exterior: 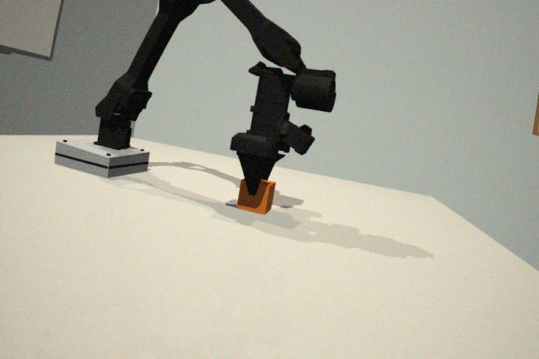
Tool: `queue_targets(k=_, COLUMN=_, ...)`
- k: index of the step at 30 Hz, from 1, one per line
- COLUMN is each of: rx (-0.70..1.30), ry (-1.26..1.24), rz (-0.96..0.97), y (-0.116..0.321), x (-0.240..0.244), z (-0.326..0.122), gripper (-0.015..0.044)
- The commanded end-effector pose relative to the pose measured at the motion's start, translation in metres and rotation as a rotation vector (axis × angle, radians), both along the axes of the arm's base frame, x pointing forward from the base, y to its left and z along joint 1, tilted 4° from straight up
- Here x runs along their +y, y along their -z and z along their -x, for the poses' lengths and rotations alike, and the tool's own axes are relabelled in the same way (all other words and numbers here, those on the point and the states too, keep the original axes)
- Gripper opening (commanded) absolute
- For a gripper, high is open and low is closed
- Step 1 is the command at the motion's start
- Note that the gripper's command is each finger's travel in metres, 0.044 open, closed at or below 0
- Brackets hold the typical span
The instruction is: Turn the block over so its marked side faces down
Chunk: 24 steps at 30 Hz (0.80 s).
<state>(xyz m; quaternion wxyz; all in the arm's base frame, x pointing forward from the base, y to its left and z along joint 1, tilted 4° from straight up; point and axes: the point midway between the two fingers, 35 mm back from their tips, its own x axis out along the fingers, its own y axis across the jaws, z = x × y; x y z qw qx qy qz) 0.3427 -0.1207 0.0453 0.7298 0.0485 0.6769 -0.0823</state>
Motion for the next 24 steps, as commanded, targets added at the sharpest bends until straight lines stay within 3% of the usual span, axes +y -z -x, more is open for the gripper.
queue_targets(k=1, rx=-0.001, ry=-0.002, rz=0.003, y=0.000, x=-0.001, z=0.000, gripper=0.0157)
queue_targets(k=9, rx=-0.001, ry=-0.002, rz=0.003, y=0.000, x=-0.001, z=0.000, gripper=0.0103)
queue_targets(k=13, rx=-0.001, ry=-0.002, rz=0.003, y=-0.019, x=0.000, z=0.001, gripper=0.0000)
queue_targets(k=24, rx=-0.071, ry=-0.002, rz=0.013, y=-0.027, x=0.001, z=0.000, gripper=0.0000)
